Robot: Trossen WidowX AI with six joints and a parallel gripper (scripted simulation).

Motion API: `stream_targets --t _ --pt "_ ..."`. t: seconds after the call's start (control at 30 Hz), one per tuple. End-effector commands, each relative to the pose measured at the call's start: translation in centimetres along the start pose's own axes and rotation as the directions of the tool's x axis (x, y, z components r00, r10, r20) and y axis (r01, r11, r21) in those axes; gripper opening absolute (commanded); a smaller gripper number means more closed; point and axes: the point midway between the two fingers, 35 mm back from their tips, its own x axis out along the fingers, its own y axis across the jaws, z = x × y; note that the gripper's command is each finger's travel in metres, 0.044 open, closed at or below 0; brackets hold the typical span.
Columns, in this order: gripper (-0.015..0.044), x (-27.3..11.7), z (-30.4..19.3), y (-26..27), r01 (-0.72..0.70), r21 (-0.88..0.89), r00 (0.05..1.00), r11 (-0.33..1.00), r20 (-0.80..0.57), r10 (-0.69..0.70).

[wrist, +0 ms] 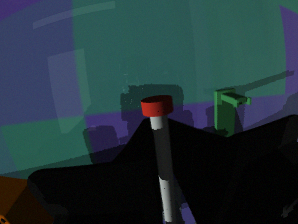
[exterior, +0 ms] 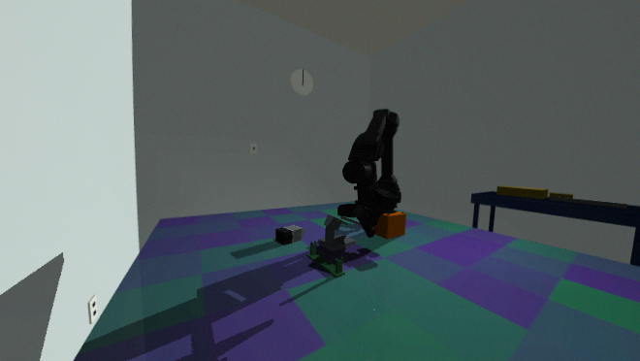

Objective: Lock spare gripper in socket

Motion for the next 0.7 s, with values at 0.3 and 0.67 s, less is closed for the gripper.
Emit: stream_targets --t 0.3,0.67 --pt "0.0000 -0.5 1.3 -3.7 0.007 0.008 1.000 1.000 0.005 -0.007" --pt "0.0000 -0.8 2.3 -7.0 0.013 0.010 1.000 1.000 0.006 -0.013"
